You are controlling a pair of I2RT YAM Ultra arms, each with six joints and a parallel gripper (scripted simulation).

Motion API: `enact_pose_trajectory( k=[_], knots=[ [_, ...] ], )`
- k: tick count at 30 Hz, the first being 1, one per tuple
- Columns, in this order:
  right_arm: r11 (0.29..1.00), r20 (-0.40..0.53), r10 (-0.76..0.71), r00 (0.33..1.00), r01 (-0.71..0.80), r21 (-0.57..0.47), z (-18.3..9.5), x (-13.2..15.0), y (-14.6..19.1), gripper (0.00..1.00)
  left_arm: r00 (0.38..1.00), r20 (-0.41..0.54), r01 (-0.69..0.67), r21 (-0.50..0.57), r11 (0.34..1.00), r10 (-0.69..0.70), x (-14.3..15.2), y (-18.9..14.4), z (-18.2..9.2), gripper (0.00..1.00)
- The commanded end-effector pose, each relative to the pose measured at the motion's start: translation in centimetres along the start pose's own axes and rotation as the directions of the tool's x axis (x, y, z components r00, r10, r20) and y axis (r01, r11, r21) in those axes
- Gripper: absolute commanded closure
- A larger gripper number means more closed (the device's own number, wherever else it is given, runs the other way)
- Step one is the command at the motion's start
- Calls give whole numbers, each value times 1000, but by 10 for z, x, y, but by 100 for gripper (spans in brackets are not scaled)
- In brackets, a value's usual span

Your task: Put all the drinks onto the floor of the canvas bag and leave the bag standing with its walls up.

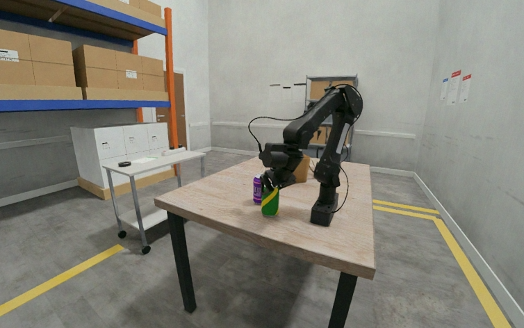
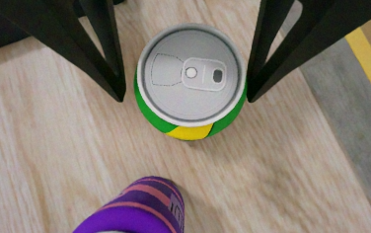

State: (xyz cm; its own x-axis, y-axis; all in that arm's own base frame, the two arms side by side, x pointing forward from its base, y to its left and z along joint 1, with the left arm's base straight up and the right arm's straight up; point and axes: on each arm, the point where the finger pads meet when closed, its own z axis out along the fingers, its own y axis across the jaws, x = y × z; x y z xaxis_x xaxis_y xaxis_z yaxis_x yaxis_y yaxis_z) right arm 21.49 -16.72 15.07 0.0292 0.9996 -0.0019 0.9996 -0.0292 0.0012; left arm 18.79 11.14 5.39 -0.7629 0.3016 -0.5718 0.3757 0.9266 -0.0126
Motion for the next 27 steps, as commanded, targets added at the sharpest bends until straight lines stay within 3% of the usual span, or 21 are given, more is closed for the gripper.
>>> enact_pose_trajectory(
  k=[1,13,16,17,27],
  knots=[
    [1000,40,3,999,-2,-28,-10,-1,-1,0,999,33,-11,-26,1000,12,-3,6,5,16],
    [1000,40,3,999,-2,-28,-10,-1,-1,0,999,34,5,-25,1000,-4,9,6,19,16],
    [1000,40,3,999,-2,-28,-10,-1,-1,0,998,42,-36,-53,998,39,-4,14,9,16],
    [1000,40,3,999,-2,-28,-10,-1,-1,0,998,45,-48,-70,996,51,-7,18,5,27],
    [1000,40,3,999,-2,-28,-10,-1,-1,0,998,42,-34,-56,998,36,-3,15,9,27]
  ],
)
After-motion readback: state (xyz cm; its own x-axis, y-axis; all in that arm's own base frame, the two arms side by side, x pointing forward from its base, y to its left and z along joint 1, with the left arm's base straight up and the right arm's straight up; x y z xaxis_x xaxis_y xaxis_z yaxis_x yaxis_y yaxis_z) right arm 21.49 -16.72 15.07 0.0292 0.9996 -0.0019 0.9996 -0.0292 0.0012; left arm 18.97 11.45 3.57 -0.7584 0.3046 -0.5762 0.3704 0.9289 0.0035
